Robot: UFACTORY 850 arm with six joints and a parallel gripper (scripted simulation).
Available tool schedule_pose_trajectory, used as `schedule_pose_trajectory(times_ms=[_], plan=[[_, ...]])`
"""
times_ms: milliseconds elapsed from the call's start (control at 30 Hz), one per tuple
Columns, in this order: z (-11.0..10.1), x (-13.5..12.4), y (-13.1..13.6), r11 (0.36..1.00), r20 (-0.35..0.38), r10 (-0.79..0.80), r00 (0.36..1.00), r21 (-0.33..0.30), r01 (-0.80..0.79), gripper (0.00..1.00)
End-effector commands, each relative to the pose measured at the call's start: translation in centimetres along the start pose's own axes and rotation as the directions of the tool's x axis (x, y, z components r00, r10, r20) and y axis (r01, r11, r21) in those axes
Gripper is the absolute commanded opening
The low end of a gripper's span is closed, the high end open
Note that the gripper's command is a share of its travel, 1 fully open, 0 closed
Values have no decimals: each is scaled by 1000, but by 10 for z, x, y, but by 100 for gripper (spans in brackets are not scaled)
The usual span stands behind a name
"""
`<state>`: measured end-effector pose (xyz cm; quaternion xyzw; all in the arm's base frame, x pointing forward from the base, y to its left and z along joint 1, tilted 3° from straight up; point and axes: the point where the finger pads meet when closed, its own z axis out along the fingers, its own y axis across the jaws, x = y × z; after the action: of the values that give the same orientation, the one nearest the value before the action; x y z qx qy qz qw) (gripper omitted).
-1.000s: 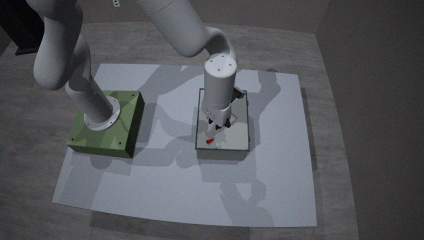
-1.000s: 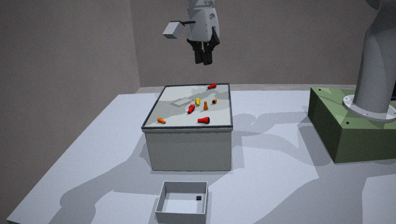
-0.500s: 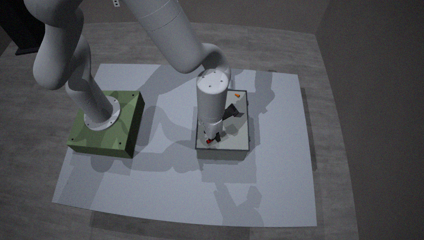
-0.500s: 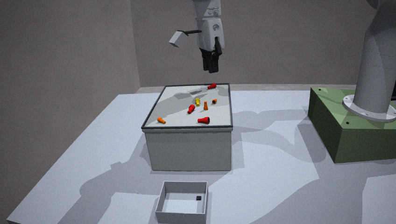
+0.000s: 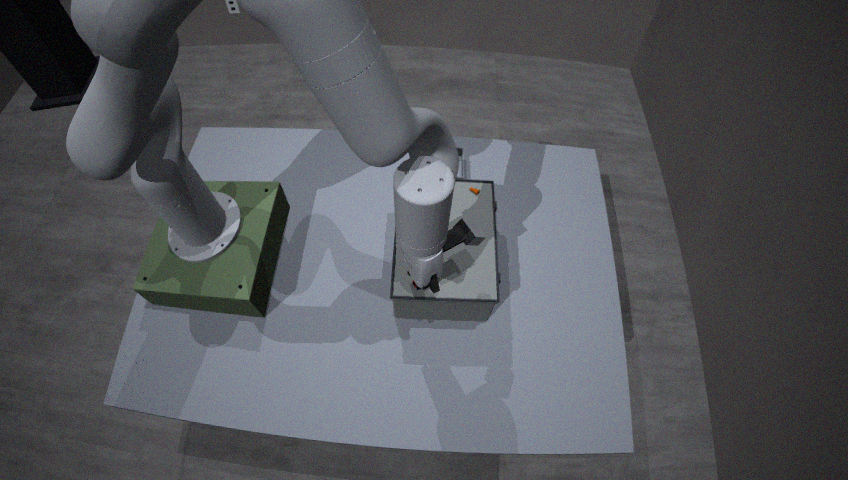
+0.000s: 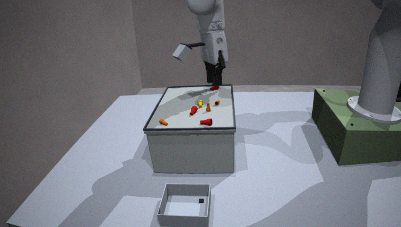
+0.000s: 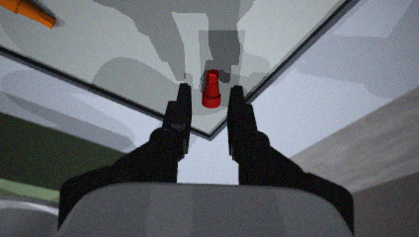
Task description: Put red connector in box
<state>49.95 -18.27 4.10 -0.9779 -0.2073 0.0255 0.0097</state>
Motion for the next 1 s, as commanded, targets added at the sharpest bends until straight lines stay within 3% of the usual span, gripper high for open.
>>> schedule_pose_trajectory(times_ms=[0,733,967], plan=[[1,1,1,1000,-2,0,1000,-2,0,30],[1,2,2,1000,-2,0,1000,-2,0,30],[19,2,2,1000,-2,0,1000,-2,0,30]])
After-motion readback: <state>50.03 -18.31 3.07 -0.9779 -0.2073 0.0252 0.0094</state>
